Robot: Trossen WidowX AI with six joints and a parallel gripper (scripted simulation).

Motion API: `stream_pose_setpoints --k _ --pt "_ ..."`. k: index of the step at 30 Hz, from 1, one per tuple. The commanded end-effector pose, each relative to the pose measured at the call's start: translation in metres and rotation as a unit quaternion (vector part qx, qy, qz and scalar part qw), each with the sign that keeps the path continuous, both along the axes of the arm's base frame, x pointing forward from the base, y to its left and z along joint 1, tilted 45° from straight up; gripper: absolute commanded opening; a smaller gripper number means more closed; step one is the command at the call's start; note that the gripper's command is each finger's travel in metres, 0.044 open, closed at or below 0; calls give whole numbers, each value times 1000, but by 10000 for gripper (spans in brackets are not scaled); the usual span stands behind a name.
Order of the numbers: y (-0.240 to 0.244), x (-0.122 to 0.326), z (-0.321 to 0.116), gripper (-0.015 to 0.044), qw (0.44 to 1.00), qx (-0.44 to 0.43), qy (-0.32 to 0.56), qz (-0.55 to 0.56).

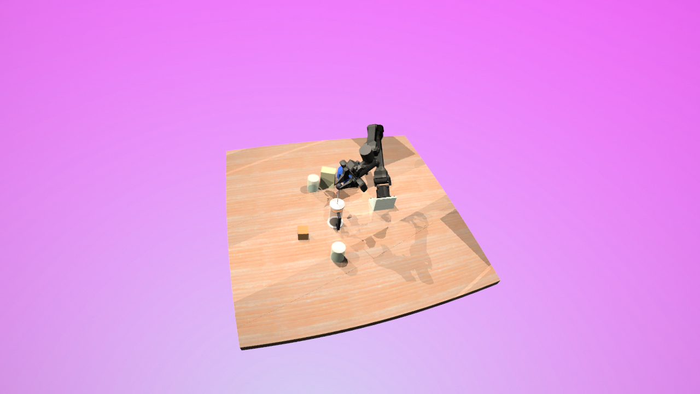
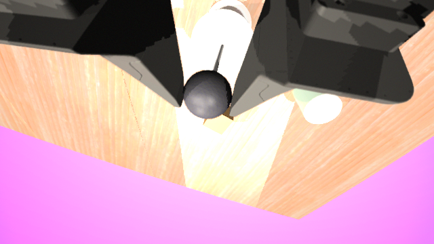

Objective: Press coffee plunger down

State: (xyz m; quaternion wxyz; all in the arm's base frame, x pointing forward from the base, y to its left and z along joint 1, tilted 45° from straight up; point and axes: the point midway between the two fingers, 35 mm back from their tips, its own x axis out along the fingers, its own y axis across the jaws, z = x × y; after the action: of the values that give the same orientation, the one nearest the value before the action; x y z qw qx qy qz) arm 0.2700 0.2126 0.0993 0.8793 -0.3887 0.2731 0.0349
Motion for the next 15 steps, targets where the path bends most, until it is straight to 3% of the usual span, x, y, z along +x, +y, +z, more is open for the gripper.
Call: stream_pose_setpoints --k 1,15 --pt "-12 0 -14 121 1000 -7 12 -5" --pt "-27 2 -32 121 1000 -7 12 -5"
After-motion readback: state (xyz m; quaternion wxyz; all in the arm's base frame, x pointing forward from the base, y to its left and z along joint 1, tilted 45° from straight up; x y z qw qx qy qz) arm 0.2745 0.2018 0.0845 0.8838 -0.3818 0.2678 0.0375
